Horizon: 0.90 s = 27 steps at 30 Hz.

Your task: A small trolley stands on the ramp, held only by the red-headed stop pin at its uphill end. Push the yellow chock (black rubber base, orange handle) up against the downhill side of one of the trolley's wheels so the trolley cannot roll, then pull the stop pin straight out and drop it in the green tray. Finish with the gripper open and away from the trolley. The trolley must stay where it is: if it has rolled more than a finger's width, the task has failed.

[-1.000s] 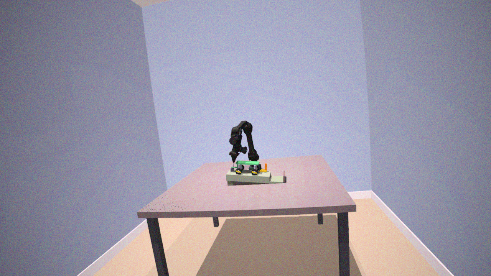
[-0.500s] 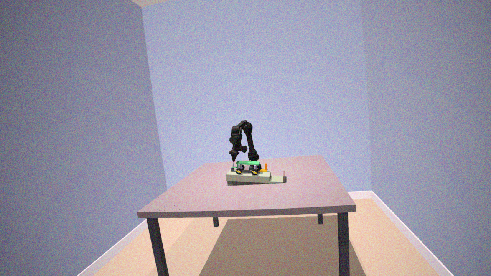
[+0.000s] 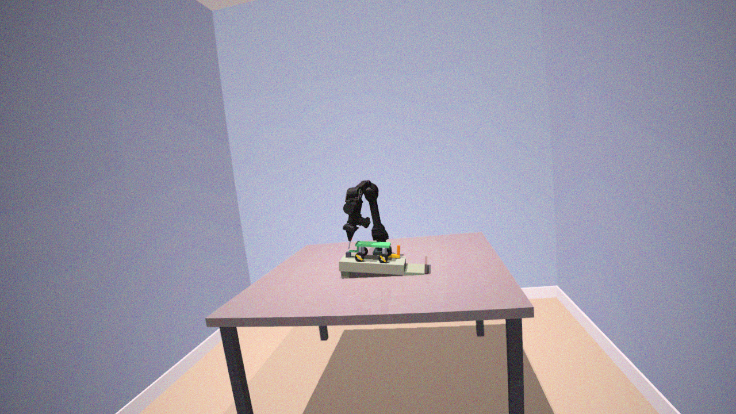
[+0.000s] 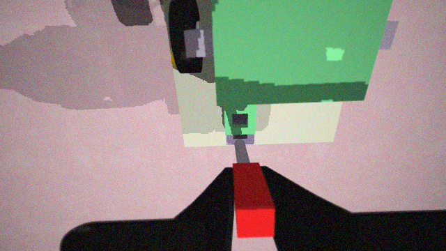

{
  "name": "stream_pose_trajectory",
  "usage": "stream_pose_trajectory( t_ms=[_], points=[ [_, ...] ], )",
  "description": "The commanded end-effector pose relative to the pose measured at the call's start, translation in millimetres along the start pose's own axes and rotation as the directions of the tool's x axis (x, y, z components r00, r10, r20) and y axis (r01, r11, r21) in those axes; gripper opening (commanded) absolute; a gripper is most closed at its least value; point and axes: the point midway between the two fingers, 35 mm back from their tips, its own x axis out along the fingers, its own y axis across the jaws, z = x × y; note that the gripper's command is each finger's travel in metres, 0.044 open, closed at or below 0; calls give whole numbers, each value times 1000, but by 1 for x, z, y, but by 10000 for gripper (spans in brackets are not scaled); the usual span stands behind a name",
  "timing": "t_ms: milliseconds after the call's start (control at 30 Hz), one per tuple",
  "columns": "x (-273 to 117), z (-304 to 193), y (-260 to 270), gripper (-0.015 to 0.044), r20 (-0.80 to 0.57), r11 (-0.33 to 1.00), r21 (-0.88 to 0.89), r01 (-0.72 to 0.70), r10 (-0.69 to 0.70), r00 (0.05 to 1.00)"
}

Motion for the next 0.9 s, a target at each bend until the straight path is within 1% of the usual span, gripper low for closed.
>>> stream_pose_trajectory(
  t_ms=[0, 667, 867],
  points=[
    [-3, -3, -2, 0, -6, 1000, 2, 5, -5, 1000],
    [1, -32, -1, 0, -8, 1000, 2, 5, -5, 1000],
    [2, -32, 16, 0, -8, 1000, 1, 4, -4, 1000]
  ],
)
